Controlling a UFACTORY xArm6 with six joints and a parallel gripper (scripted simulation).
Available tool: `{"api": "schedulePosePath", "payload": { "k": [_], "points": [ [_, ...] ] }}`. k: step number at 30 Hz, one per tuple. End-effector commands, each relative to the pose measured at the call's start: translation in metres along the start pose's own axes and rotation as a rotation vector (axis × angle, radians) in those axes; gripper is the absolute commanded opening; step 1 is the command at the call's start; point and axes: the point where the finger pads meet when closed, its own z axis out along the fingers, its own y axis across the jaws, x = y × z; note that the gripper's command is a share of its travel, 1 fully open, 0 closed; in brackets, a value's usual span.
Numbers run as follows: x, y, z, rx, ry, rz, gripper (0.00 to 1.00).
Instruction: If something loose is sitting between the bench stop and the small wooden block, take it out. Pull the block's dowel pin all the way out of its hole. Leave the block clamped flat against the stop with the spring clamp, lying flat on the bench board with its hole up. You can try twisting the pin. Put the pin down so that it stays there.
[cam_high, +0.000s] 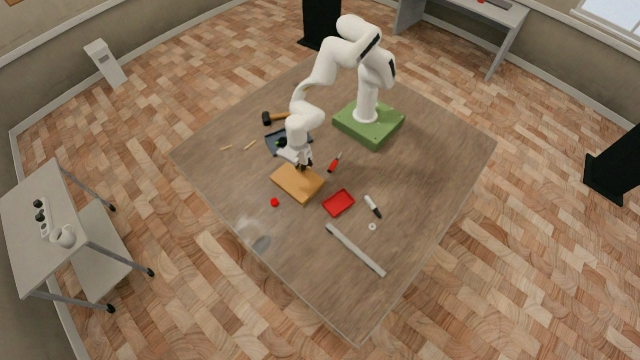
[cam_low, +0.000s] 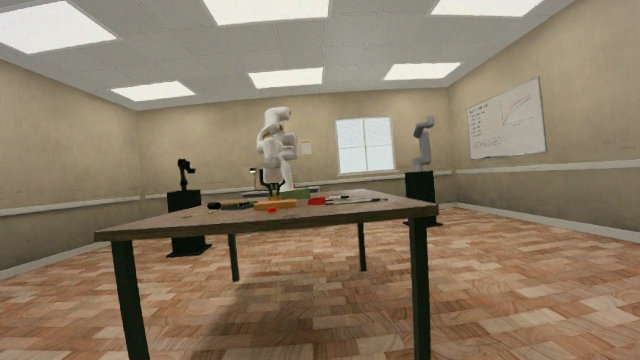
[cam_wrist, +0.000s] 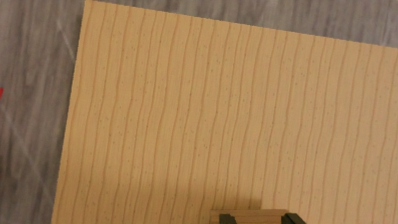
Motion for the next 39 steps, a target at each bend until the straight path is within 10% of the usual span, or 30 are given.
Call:
{"api": "schedulePosePath", "payload": {
  "k": [1,16,39],
  "points": [
    [0.0024,0.0005,-0.0017,-0.001,0.007,0.000,0.28],
    [0.0023,0.0005,-0.0016,-0.001,0.007,0.000,0.28],
    [0.0024,0.0005,-0.0016,-0.001,0.007,0.000,0.00]
  ]
}}
